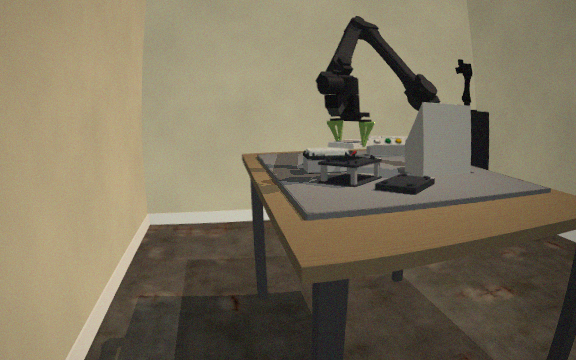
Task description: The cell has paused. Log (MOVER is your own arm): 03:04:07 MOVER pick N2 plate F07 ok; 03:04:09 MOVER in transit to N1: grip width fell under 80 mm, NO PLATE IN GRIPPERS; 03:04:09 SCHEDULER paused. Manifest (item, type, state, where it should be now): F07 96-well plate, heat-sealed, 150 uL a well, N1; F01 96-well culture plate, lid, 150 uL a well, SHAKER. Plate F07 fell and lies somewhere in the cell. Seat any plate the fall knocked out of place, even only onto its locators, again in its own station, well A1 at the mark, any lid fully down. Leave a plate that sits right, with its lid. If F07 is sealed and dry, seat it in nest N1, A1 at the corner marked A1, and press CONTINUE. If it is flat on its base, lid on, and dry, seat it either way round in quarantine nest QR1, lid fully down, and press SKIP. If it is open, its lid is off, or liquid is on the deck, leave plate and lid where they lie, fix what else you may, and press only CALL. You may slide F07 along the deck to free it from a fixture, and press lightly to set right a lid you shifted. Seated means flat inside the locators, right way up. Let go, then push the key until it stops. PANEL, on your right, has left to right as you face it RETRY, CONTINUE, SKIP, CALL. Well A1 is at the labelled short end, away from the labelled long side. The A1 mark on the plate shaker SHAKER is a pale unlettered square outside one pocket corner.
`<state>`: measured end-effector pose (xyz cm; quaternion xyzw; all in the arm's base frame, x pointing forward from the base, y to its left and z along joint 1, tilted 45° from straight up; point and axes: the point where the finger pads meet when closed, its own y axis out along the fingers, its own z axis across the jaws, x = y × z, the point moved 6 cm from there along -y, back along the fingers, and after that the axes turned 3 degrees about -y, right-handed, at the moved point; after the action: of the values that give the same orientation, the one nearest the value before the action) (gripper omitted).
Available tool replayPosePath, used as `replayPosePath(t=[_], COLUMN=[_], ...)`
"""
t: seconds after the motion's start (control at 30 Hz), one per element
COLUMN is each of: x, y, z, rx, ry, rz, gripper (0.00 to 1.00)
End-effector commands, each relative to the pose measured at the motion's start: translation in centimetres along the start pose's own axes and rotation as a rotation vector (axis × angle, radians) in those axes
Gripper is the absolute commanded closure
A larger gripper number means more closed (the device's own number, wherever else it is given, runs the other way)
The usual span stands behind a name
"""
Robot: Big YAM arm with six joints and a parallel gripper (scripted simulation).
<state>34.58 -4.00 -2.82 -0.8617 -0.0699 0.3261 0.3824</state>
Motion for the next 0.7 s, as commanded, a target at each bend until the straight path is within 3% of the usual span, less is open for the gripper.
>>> replayPosePath(t=[0.0,0.67], x=[1.5,4.5], y=[-1.2,-1.4], z=[-1.3,1.0], rx=[-0.013,-0.017], ry=[0.050,0.031], rz=[-0.034,-0.036], gripper=[1.00,1.00])
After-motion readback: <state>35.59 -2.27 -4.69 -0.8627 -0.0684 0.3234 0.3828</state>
